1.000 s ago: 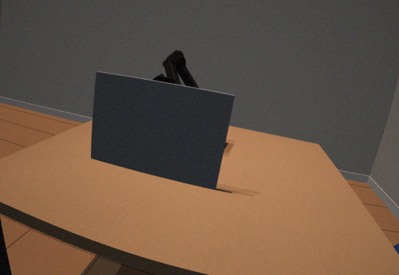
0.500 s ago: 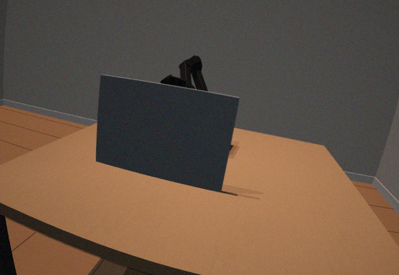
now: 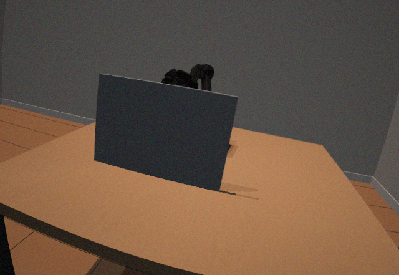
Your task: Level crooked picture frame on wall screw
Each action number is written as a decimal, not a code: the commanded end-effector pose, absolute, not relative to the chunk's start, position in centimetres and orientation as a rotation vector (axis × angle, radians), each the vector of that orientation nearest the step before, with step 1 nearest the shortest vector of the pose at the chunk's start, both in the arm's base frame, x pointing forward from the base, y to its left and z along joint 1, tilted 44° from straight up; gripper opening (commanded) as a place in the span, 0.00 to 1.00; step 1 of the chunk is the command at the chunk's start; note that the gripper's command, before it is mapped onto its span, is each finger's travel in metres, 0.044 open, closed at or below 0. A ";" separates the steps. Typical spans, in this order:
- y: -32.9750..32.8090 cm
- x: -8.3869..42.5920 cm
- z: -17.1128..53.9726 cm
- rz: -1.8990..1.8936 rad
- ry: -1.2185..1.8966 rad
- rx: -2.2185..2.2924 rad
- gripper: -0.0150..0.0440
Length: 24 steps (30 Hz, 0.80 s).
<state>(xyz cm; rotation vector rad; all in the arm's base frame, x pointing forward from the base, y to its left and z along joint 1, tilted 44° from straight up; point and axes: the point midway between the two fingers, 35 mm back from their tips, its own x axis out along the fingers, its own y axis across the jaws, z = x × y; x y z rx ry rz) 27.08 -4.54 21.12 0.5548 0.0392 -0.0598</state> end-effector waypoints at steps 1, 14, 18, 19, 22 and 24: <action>-3.7 25.0 21.4 -0.061 0.043 0.486 0.69; -2.2 21.2 21.0 -0.055 0.047 0.370 0.69; -2.2 20.9 20.8 -0.057 0.051 0.360 0.69; -2.2 20.9 20.8 -0.057 0.051 0.360 0.69; -2.2 20.9 20.8 -0.057 0.051 0.360 0.69; -2.2 20.9 20.8 -0.057 0.051 0.360 0.69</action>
